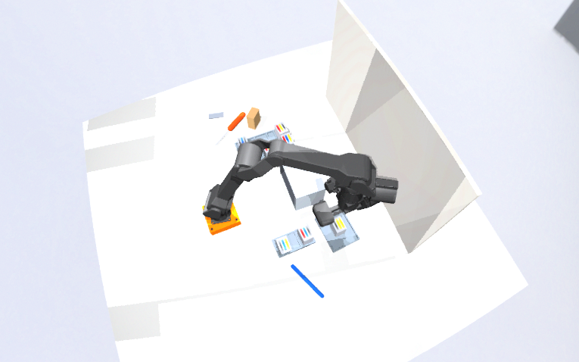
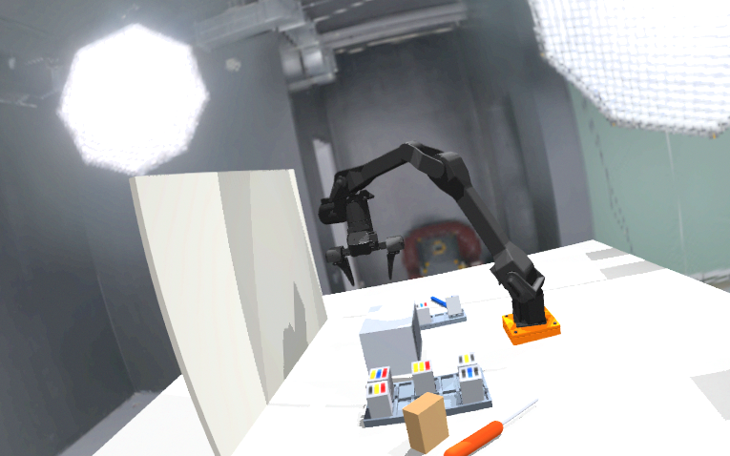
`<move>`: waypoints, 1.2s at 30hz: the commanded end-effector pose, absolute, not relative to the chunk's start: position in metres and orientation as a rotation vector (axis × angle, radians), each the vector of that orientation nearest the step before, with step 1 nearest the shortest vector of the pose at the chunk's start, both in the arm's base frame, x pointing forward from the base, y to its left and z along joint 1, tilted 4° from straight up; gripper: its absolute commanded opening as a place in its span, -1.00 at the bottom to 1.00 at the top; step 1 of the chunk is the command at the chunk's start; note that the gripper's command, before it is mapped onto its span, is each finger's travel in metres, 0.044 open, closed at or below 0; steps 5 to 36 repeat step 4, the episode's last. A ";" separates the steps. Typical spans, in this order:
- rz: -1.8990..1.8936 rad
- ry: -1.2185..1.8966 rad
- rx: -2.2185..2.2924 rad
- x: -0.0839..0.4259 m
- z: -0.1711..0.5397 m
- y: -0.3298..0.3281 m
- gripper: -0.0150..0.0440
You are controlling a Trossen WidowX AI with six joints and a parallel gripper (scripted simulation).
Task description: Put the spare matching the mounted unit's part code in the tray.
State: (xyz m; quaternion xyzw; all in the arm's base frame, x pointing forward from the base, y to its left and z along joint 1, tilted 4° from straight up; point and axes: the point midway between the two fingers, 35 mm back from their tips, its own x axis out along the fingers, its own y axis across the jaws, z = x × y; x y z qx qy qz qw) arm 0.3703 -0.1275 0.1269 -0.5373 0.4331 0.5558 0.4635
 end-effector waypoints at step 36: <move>1.362 1.063 -1.324 0.371 0.128 -0.128 1.00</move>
